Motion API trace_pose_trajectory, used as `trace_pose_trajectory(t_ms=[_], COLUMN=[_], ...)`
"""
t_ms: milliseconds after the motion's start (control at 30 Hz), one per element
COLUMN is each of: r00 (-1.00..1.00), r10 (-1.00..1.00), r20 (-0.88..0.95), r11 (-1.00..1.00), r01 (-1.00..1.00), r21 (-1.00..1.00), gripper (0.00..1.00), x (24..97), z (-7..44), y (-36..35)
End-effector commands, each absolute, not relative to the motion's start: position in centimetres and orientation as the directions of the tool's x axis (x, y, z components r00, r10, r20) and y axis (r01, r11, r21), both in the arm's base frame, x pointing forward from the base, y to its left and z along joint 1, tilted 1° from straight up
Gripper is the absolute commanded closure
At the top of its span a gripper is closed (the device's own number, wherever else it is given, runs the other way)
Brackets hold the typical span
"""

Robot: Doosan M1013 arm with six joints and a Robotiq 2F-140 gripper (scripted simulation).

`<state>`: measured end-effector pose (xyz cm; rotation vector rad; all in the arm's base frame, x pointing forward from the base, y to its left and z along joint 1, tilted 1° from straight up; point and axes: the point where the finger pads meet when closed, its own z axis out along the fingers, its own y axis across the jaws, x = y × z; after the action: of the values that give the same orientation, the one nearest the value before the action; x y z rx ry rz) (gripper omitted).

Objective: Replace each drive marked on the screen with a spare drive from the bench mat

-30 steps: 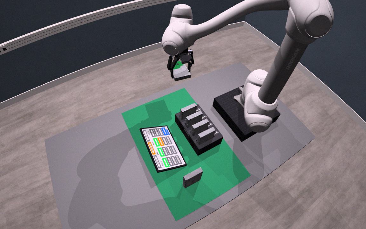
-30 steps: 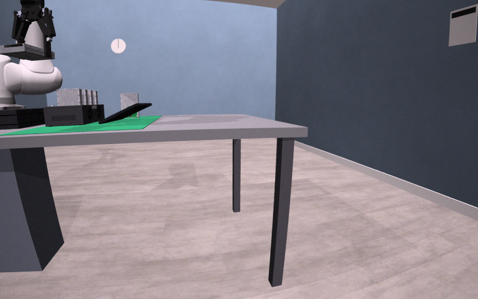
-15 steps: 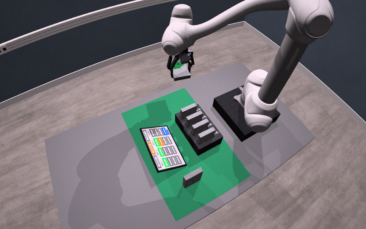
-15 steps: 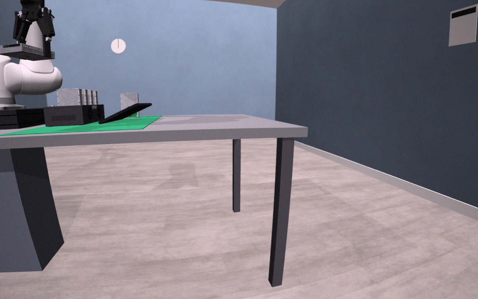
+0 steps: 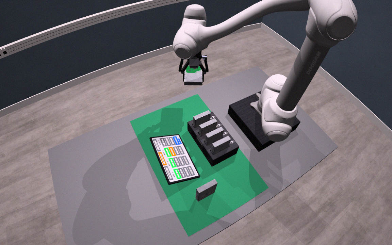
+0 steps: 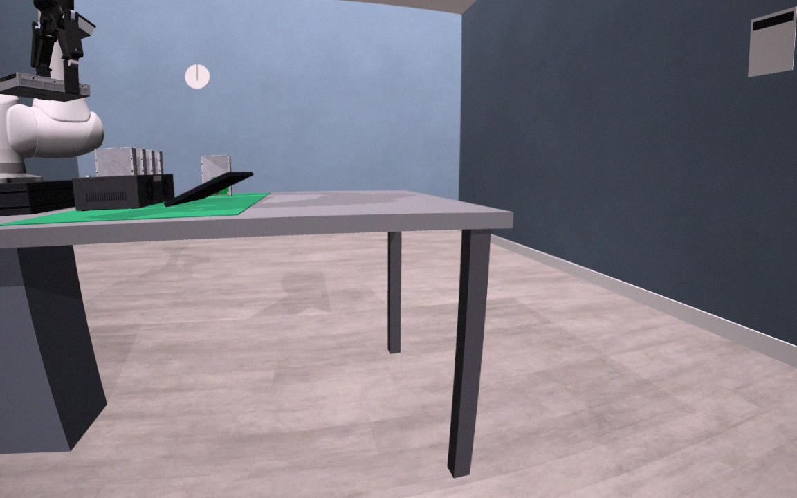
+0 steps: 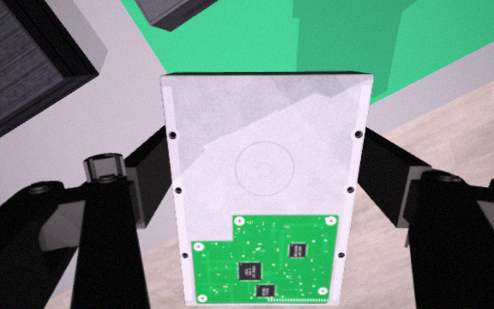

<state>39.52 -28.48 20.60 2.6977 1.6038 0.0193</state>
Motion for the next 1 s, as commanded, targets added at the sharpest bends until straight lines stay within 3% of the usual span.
trace_pose_trajectory(t_ms=[0,500,967], r00=[0.540,0.581,0.557], r10=[0.842,0.813,0.780], r20=[0.007,0.025,0.285], r11=[-0.540,-0.582,-0.581], r01=[0.842,0.813,0.814], r21=[0.009,0.006,0.001], gripper=[0.90,0.90,0.90], x=[39.58,39.53,39.47], z=[20.68,20.62,20.52], y=[-28.50,-28.46,-28.38])
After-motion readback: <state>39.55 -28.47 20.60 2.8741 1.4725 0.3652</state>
